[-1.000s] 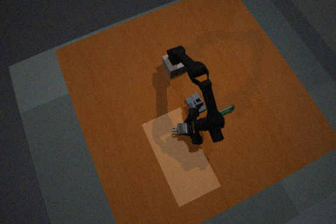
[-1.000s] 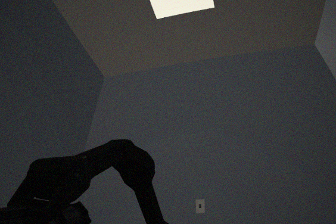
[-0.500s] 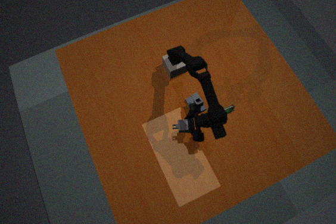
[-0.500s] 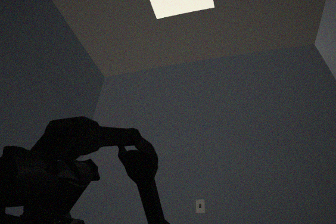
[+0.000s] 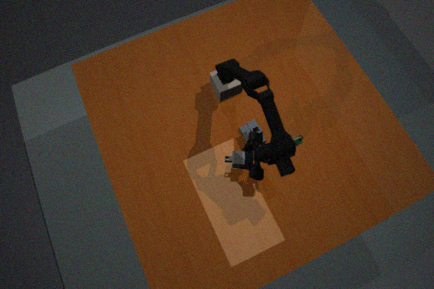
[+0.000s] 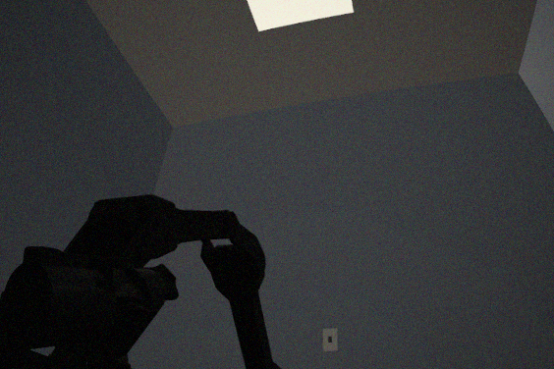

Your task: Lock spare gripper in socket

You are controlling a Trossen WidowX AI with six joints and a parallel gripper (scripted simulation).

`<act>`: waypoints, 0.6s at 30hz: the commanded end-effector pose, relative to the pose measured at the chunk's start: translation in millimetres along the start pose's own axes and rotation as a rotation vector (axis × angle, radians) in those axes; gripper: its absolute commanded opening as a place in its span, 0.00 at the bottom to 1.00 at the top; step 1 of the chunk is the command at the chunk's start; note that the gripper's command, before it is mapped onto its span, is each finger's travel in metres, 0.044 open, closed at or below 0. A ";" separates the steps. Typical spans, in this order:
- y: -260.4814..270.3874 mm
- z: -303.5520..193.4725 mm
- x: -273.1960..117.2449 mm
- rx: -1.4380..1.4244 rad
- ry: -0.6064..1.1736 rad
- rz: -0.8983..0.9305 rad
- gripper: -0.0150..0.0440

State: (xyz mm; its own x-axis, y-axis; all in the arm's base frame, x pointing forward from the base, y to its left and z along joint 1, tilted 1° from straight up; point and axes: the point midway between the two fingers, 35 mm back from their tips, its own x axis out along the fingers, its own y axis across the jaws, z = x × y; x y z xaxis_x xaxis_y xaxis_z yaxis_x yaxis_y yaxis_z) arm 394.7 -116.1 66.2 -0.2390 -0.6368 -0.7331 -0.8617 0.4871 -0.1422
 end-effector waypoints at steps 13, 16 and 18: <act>15.0 -6.5 -27.6 0.363 -0.023 -0.061 0.25; 18.5 -6.9 -31.5 0.431 -0.029 -0.069 0.25; 20.9 -7.1 -34.1 0.476 -0.033 -0.074 0.25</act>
State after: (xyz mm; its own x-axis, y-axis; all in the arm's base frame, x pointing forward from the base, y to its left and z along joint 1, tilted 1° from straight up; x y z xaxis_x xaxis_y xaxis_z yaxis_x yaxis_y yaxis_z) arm 383.3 -90.5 84.0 -0.1845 -0.6518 -0.7356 -0.6215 0.6572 -0.4264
